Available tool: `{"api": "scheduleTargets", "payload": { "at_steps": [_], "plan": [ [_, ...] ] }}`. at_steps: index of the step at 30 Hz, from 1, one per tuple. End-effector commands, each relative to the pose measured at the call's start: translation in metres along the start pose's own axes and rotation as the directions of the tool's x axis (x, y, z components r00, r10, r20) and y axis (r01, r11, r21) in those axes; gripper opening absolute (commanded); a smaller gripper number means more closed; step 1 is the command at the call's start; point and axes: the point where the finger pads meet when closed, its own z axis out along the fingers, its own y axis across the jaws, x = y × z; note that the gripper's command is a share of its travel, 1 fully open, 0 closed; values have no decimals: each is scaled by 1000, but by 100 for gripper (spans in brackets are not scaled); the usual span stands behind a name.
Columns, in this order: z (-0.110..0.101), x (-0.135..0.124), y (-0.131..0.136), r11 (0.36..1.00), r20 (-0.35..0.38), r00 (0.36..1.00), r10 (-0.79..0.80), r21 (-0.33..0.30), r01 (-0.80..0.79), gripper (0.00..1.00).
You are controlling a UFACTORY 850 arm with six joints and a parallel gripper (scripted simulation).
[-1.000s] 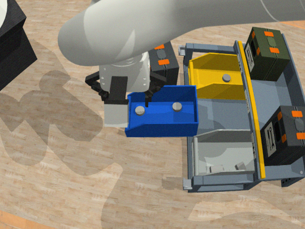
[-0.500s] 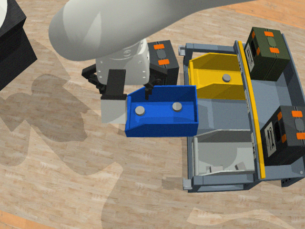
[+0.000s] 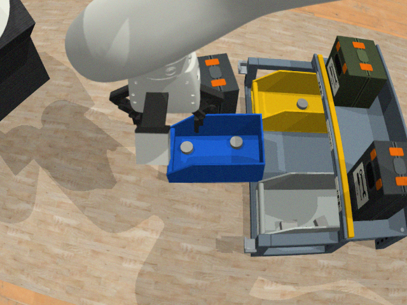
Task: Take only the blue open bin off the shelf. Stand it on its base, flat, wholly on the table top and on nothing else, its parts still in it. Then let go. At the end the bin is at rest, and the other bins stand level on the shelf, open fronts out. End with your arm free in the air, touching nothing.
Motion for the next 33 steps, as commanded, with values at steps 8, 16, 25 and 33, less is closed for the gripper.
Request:
{"api": "scheduleTargets", "payload": {
  "at_steps": [8,16,25,33],
  "plan": [
    [3,0,0,1000,3,1000,0,1,0,100],
    [8,0,0,1000,3,1000,0,1,0,100],
    [8,0,0,1000,3,1000,0,1,0,100],
    [11,1,0,1000,3,1000,0,1,0,100]
  ]
}}
